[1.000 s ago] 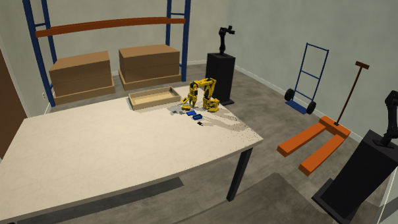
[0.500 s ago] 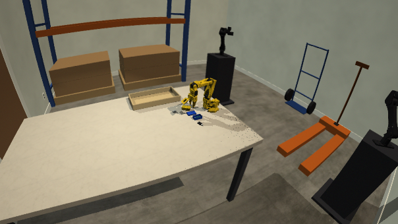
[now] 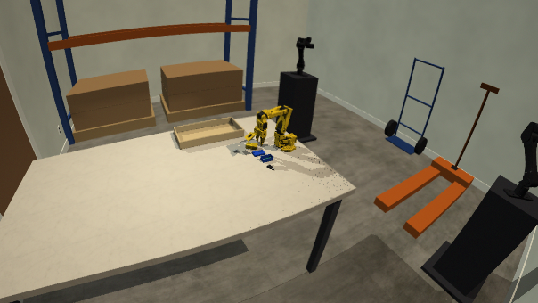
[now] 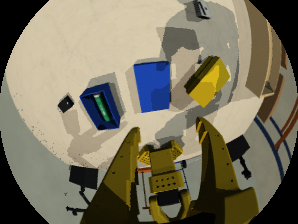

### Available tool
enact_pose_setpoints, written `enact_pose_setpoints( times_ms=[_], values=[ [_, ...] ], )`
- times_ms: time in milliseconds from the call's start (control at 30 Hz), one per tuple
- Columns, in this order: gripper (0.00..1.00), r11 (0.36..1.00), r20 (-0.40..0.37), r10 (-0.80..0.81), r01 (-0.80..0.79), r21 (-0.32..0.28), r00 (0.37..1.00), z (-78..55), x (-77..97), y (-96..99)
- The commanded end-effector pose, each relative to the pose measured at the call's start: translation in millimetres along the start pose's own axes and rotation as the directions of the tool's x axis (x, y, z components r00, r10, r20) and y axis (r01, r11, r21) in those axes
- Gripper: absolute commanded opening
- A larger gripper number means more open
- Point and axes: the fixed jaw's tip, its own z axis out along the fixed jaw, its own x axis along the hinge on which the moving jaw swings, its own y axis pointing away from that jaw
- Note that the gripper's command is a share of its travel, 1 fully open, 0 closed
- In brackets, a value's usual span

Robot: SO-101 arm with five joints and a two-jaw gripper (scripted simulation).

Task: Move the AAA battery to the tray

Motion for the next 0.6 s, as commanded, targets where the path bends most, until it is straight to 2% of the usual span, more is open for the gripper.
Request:
enact_pose_setpoints(
  times_ms=[0, 167, 567],
  values=[
    [0.28, 1.000, 0.041, -0.002, 0.002, -0.006, 0.999, -4.6, -3.0, -0.3],
    [0.28, 1.000, 0.041, -0.002, 0.002, -0.006, 0.999, -4.7, -3.1, 7.4],
    [0.28, 1.000, 0.041, -0.002, 0.002, -0.006, 0.999, -4.8, 1.8, 46.2]
  ],
)
